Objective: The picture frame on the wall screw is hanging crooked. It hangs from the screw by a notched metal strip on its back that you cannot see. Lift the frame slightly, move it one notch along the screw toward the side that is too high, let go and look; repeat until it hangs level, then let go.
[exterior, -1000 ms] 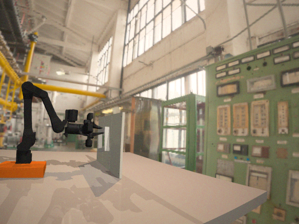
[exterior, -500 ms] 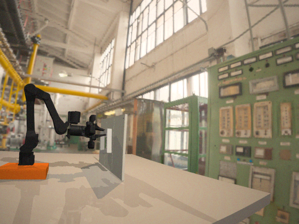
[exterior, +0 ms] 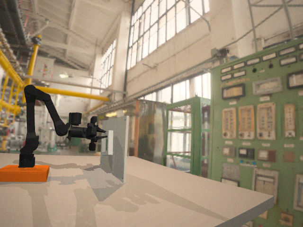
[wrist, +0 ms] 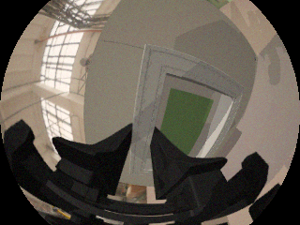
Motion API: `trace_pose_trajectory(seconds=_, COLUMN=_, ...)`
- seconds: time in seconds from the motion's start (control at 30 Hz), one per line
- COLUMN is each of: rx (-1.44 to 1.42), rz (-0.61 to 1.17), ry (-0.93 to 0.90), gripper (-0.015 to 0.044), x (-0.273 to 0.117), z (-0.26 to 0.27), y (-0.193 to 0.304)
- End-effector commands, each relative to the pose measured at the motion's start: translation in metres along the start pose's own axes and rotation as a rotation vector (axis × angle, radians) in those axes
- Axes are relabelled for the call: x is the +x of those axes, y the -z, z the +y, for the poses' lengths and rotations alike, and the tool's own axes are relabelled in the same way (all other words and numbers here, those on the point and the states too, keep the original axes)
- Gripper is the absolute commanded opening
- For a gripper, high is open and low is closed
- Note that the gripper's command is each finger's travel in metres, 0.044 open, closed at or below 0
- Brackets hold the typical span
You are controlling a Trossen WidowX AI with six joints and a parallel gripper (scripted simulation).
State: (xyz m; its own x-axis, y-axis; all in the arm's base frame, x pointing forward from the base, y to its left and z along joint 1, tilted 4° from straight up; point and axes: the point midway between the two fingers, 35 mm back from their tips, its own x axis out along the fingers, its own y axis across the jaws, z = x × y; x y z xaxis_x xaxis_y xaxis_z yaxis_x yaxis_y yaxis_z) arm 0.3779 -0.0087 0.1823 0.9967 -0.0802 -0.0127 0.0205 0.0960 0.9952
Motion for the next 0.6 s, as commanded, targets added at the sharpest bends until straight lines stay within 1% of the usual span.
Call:
trace_pose_trajectory(seconds=0.0, rx=0.004, rz=0.001, ry=-0.015, gripper=0.0000, x=0.0000, z=0.0054, y=0.0000)
trace_pose_trajectory(seconds=0.57, rx=0.004, rz=0.001, ry=-0.015, gripper=0.0000, x=-0.0001, z=0.0074, y=0.0000)
